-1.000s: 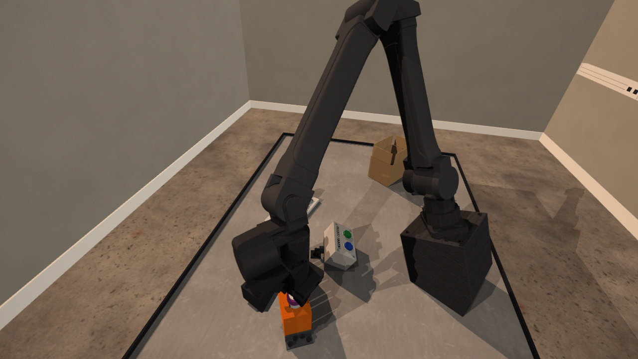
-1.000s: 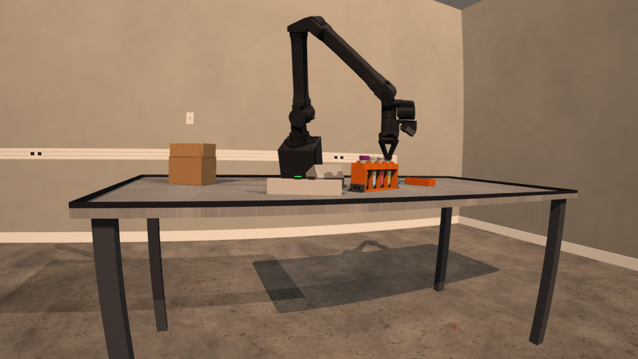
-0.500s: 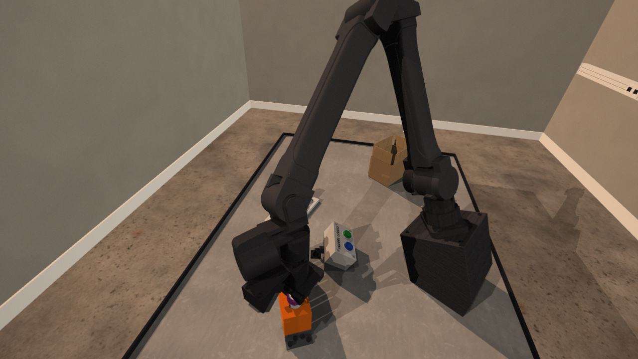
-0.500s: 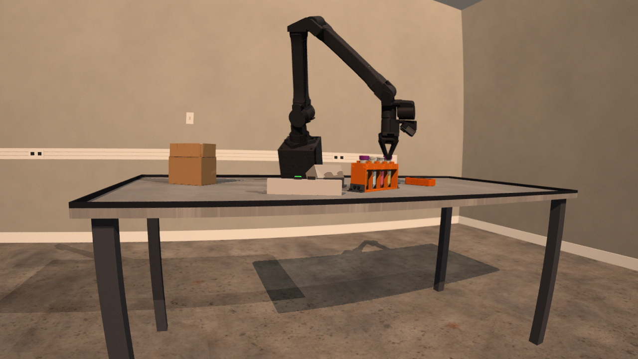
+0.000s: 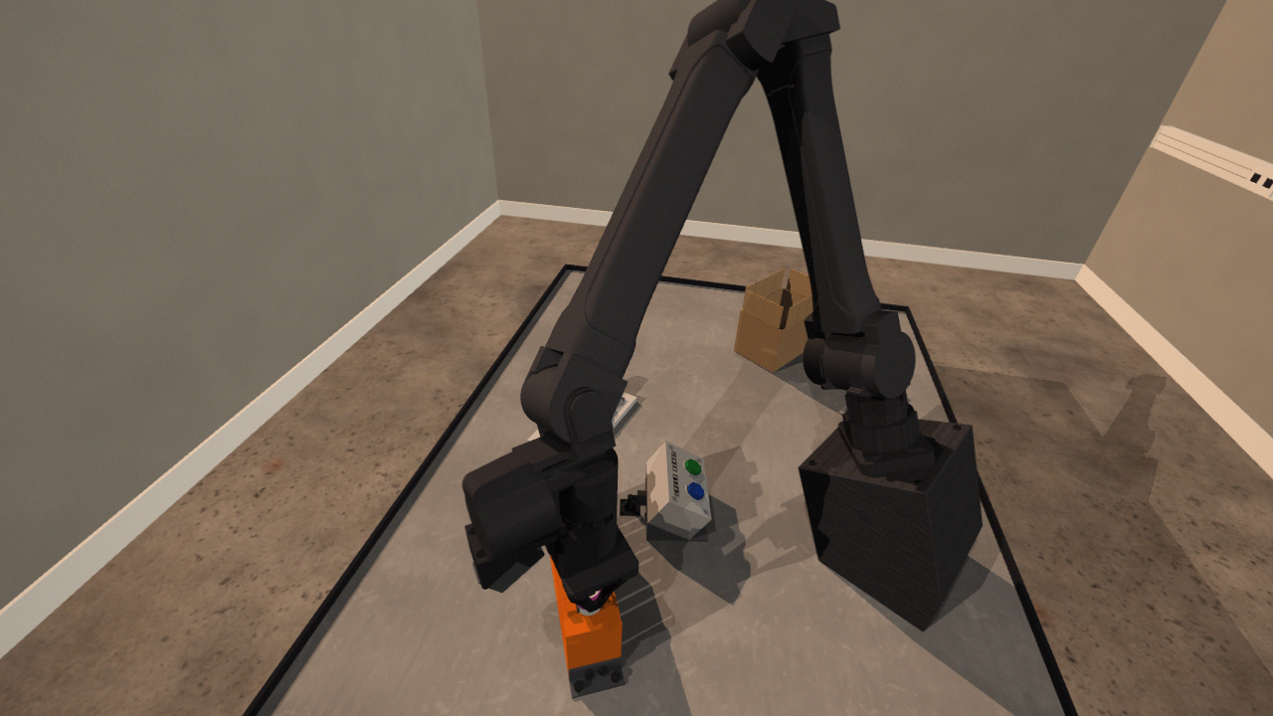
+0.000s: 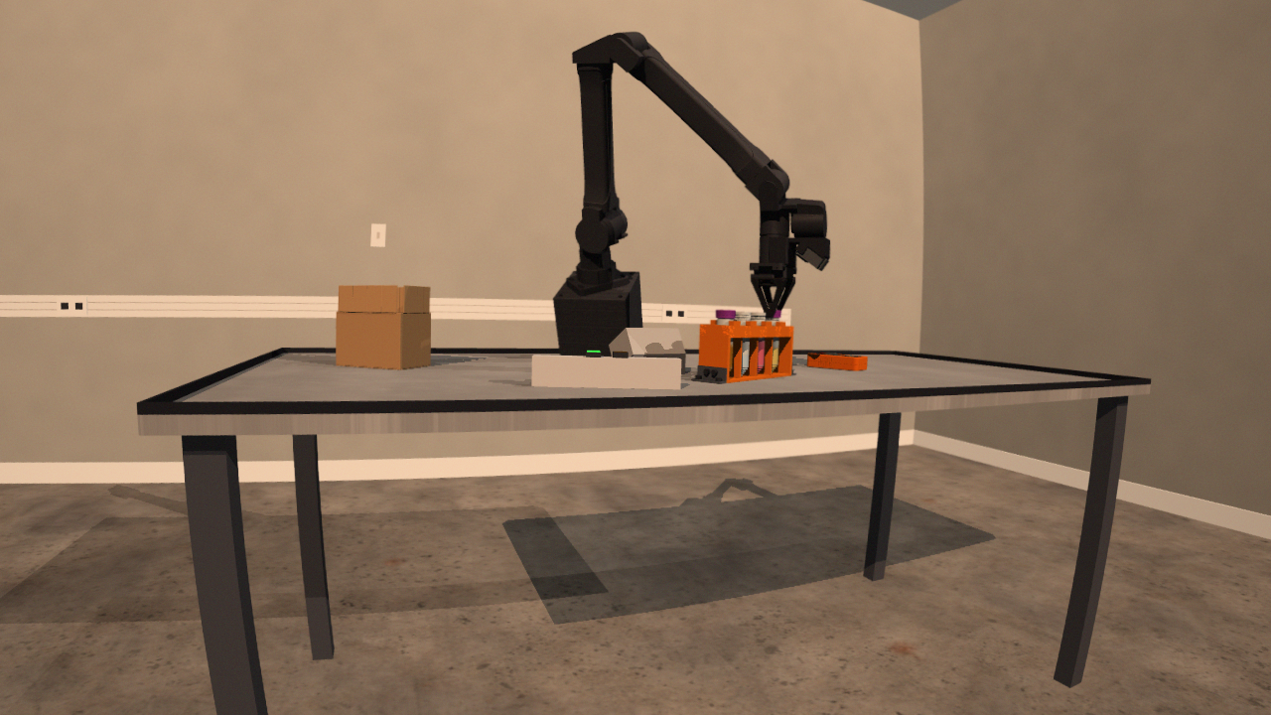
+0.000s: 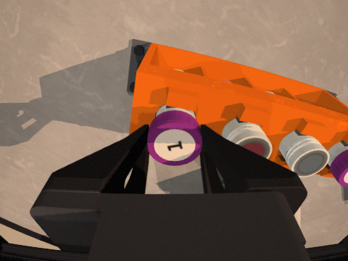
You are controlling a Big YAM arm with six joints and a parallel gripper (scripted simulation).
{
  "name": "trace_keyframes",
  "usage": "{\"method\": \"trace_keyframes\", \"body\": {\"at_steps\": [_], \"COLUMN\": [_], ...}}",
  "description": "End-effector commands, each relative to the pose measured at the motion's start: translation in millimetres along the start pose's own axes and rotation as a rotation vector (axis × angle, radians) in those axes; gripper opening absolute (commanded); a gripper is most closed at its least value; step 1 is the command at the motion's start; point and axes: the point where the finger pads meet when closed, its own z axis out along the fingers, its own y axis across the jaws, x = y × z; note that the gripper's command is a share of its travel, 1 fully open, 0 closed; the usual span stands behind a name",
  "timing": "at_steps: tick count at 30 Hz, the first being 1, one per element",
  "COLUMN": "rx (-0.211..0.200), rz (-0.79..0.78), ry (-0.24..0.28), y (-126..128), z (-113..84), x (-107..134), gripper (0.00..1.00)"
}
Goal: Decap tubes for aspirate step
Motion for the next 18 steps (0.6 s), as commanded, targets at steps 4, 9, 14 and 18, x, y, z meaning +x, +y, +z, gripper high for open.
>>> {"method": "trace_keyframes", "body": {"at_steps": [4, 9, 14, 18], "rx": [-0.004, -0.005, -0.005, -0.005], "rz": [0.295, 0.299, 0.299, 0.299], "ry": [-0.019, -0.021, -0.021, -0.021], "y": [5.0, 0.3, 0.3, 0.3], "z": [-9.0, -6.9, -6.9, -6.9], "x": [-13.1, -11.1, -11.1, -11.1], "gripper": [0.00, 0.00, 0.49, 0.49]}}
